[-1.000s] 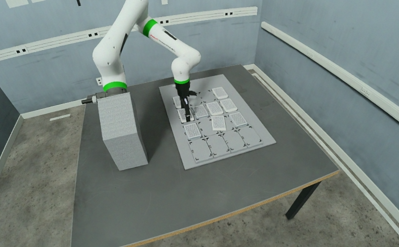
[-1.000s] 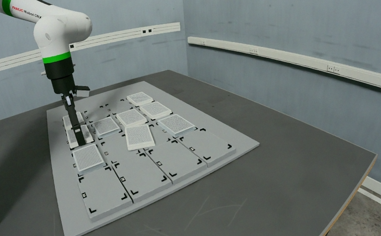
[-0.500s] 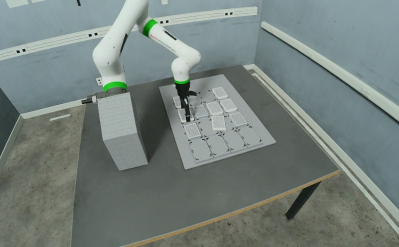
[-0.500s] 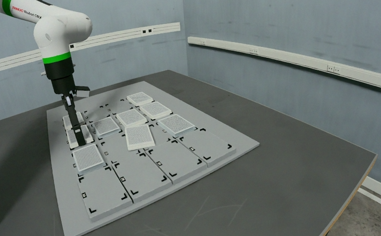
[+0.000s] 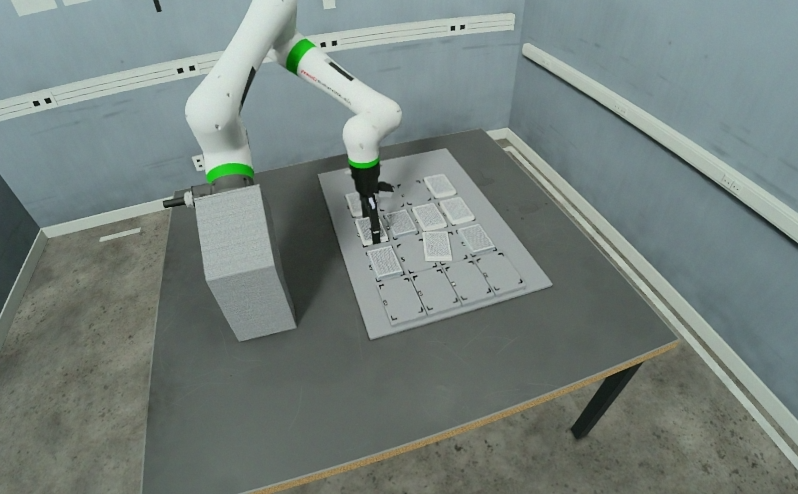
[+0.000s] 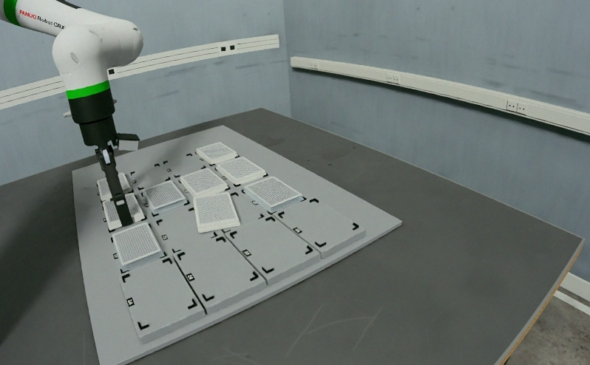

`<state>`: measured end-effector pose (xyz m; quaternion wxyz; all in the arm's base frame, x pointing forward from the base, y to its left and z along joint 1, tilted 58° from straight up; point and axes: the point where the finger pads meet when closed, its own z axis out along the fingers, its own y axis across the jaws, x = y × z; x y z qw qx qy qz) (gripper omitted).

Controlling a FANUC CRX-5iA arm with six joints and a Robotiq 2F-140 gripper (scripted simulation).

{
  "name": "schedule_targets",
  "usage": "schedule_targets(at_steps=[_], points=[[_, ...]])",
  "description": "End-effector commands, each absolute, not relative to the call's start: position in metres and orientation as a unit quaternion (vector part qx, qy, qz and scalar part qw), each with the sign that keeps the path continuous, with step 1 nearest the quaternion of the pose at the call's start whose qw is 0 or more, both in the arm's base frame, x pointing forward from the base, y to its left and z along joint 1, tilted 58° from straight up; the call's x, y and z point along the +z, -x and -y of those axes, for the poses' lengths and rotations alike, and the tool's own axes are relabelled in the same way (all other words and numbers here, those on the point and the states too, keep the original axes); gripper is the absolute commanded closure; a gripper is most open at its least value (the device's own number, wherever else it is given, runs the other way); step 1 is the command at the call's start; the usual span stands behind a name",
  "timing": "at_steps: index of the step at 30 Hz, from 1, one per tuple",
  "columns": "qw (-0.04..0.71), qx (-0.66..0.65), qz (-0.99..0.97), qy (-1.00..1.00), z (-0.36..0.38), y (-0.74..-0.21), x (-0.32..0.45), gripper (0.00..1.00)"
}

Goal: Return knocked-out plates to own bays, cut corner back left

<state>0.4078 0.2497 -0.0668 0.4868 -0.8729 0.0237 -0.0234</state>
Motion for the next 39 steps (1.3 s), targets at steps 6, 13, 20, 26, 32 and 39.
schedule_targets(at_steps=[6, 13, 20, 26, 32, 39], points=[[0.487, -0.024, -0.024, 0.873, -0.2495, -0.4082, -0.0669, 0.9], [0.487, -0.024, -0.024, 0.873, -0.2499, -0.4082, -0.0672, 0.9], [0.487, -0.024, -0.024, 0.873, -0.2502, -0.4082, -0.0673, 0.9], [0.487, -0.024, -0.024, 0.873, -0.2505, -0.4082, -0.0675, 0.9], [0.487, -0.024, -0.024, 0.873, -0.2509, -0.4083, -0.0677, 0.11], [0.487, -0.024, -0.024, 0.873, -0.2512, -0.4083, -0.0679, 0.11]])
